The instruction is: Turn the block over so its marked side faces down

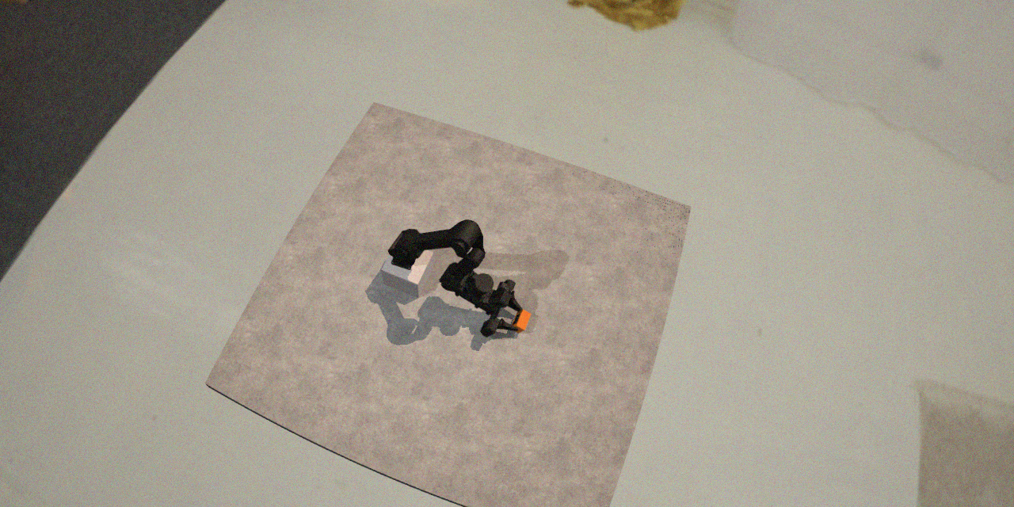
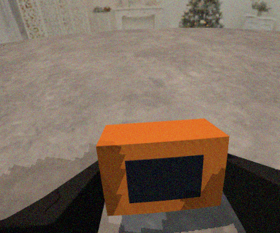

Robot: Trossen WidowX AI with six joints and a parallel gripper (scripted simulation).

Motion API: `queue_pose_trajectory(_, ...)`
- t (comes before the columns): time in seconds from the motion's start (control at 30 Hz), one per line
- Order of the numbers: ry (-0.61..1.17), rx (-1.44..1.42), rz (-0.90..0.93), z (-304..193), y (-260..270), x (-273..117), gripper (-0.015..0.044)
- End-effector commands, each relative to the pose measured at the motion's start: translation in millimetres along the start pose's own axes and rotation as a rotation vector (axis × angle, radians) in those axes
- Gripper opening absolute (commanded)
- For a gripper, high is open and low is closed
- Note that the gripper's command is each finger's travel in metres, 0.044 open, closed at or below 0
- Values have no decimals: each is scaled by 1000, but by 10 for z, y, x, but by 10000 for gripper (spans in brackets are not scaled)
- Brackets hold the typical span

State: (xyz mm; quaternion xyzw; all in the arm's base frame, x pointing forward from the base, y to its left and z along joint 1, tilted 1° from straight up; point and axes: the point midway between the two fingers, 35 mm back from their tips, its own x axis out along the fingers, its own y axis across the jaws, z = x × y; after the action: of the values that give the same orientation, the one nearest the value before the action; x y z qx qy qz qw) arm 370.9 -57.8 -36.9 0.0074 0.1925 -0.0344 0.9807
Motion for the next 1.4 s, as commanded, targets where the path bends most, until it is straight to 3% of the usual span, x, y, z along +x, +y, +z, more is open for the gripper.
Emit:
queue_pose_trajectory(0.0, -12, 3, 5, 13, 8, -15, 0)
queue_pose_trajectory(0.33, -12, 3, 5, 13, 8, -15, 0)
queue_pose_trajectory(0.9, -12, 3, 5, 13, 8, -15, 440)
queue_pose_trajectory(1.37, -12, 3, 5, 13, 8, -15, 440)
